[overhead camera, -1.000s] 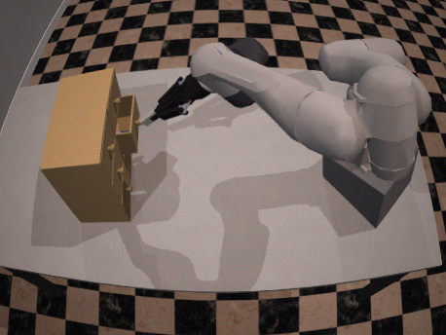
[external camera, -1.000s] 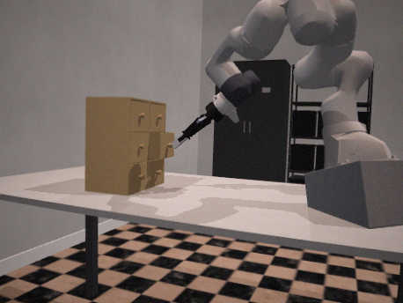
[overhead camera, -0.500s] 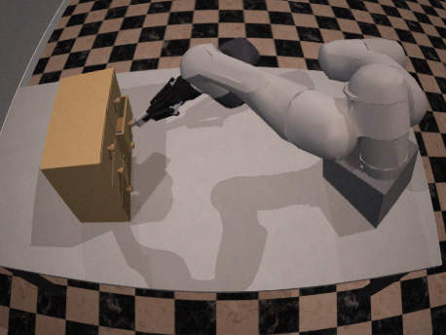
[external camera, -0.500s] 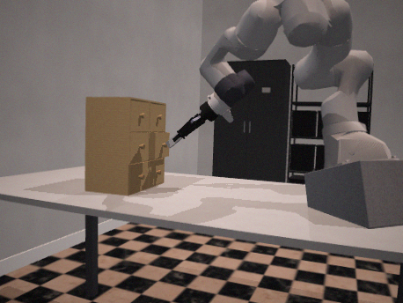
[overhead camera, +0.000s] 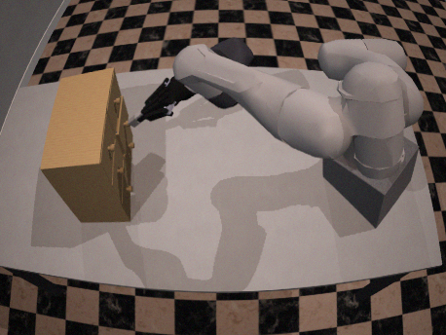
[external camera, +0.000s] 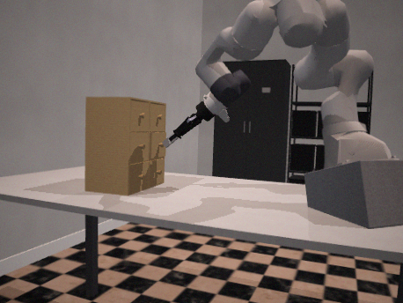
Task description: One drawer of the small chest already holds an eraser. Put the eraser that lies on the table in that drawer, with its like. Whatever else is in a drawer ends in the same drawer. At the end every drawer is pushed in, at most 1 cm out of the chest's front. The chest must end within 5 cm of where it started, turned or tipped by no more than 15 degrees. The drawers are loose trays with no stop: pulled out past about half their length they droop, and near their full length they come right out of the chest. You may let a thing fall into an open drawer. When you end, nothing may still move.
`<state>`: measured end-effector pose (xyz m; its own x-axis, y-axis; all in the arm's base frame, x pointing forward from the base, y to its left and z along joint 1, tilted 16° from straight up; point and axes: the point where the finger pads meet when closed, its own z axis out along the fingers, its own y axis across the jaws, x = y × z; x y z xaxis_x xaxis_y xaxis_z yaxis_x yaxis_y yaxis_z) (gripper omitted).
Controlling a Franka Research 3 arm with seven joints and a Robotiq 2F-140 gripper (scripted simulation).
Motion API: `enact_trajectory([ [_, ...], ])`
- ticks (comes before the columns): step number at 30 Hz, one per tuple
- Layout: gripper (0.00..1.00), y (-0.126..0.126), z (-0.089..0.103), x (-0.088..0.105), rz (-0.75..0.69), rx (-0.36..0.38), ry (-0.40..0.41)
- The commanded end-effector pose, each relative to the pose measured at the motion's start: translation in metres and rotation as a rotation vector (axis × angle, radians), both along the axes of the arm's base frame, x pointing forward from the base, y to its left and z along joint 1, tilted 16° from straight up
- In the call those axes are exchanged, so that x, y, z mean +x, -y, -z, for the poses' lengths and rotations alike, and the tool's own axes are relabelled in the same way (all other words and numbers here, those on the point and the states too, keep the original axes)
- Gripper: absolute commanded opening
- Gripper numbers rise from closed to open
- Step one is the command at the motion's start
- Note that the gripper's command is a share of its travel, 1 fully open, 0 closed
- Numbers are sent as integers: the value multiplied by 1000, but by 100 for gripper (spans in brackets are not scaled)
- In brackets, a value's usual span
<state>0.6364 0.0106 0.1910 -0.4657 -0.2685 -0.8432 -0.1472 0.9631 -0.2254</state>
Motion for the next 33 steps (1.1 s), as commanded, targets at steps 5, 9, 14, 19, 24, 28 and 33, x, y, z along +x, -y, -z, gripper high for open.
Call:
enact_trajectory([
  [5, 0, 1, 0, 4, 7, 6, -3],
  [9, 0, 0, 0, 5, 7, 6, -3],
  [14, 0, 0, 0, 6, 7, 6, -3],
  [19, 0, 0, 0, 6, 7, 6, -3],
  [24, 0, 0, 0, 6, 7, 6, -3],
  [28, 0, 0, 0, 6, 7, 6, -3],
  [33, 0, 0, 0, 6, 7, 6, -3],
])
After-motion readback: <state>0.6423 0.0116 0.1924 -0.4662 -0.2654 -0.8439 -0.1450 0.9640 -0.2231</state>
